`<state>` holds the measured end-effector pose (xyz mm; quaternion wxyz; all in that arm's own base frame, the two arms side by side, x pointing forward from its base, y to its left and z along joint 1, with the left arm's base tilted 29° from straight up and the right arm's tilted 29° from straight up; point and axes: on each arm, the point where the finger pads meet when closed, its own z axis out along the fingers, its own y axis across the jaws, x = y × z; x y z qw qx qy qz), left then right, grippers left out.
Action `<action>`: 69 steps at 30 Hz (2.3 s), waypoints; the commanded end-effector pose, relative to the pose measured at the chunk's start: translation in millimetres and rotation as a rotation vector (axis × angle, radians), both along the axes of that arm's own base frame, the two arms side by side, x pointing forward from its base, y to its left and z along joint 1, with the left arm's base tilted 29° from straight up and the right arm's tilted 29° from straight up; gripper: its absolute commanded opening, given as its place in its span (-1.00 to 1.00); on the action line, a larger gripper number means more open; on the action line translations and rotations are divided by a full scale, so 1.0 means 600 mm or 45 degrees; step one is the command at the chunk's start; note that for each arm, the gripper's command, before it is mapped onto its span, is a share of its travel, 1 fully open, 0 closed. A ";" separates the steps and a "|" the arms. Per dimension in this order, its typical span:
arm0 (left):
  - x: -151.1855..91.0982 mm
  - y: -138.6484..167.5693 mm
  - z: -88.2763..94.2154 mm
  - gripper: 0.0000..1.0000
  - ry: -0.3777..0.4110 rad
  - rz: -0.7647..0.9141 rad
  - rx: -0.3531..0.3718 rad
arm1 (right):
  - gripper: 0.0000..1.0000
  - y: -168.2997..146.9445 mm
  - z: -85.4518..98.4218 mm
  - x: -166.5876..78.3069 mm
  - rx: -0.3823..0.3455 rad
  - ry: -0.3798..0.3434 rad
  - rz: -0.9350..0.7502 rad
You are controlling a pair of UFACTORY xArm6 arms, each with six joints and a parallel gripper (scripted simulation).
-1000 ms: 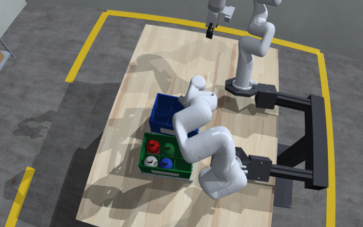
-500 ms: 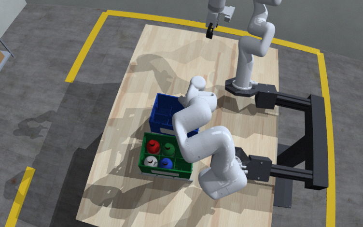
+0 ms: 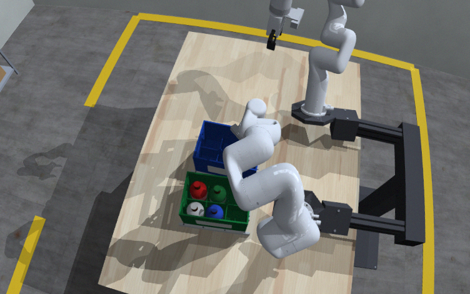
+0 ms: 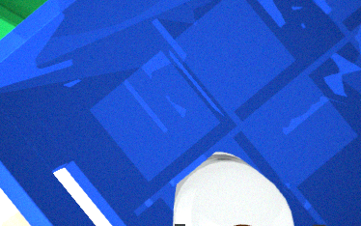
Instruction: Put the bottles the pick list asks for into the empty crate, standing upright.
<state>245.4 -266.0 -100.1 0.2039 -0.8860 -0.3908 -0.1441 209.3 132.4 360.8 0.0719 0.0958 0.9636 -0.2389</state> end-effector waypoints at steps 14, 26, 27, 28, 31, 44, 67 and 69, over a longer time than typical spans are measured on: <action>0.000 -0.009 0.013 0.31 -0.003 -0.001 -0.005 | 1.00 0.001 0.001 0.000 0.002 -0.002 0.001; -0.004 -0.031 0.052 0.31 -0.003 -0.001 -0.005 | 1.00 0.001 0.001 0.000 0.002 -0.002 0.001; -0.005 -0.033 0.056 0.31 -0.003 -0.001 -0.005 | 1.00 0.001 0.001 0.000 0.002 -0.002 0.001; -0.005 -0.035 0.060 0.31 -0.003 -0.001 -0.005 | 1.00 0.001 0.001 0.000 0.002 -0.002 0.001; -0.006 -0.041 0.072 0.31 -0.003 -0.001 -0.005 | 1.00 0.001 0.001 0.000 0.002 -0.002 0.001; -0.011 -0.064 0.115 0.31 -0.003 -0.001 -0.005 | 1.00 0.001 0.001 0.000 0.002 -0.002 0.001; 0.028 0.022 0.180 0.31 -0.003 -0.001 -0.005 | 1.00 0.001 0.001 0.000 0.002 -0.002 0.001; 0.034 0.036 0.188 0.31 -0.003 -0.001 -0.005 | 1.00 0.001 0.001 0.000 0.002 -0.002 0.001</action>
